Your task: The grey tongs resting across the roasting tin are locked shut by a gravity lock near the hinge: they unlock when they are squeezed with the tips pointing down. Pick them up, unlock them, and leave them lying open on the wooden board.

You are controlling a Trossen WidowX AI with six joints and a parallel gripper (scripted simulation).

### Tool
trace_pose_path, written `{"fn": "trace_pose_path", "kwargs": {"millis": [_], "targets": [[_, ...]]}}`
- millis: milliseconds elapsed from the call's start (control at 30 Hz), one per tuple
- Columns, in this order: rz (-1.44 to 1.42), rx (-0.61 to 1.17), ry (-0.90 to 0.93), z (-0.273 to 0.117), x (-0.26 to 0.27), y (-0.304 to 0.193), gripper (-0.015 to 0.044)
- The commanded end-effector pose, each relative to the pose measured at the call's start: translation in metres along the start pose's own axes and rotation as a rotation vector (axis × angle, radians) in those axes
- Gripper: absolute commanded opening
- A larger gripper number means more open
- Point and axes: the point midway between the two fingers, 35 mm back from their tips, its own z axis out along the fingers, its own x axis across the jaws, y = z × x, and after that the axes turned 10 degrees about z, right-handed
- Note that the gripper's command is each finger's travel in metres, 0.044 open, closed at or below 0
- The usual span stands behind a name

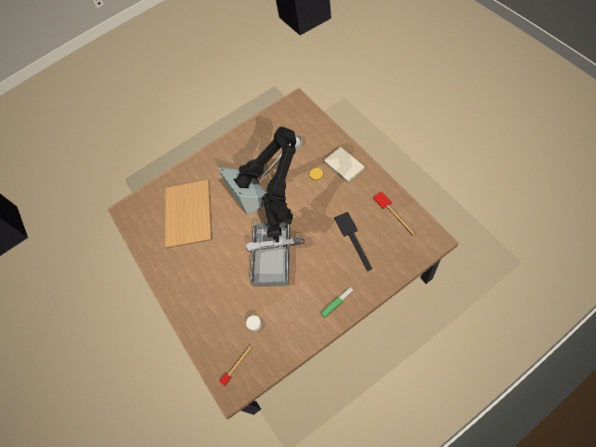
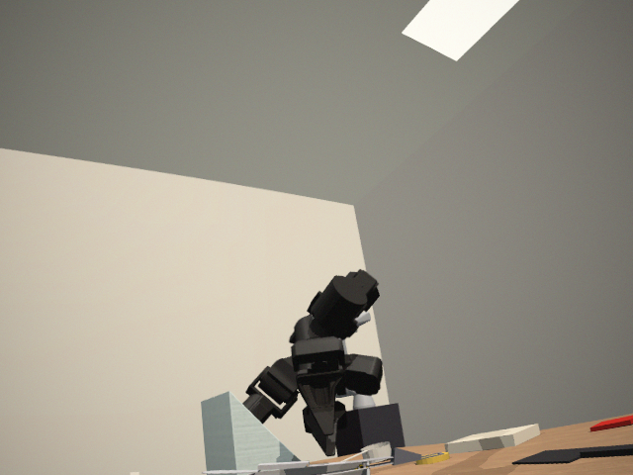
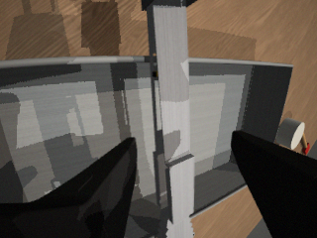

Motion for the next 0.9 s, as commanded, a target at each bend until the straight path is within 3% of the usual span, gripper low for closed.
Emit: {"fn": "trace_pose_path", "kwargs": {"millis": [0,867], "targets": [[0.006,0.006,0.003,0.008,0.0,-0.001,0.026],[0.007,0.004,0.003,0.05,0.001,-0.002,0.026]]}}
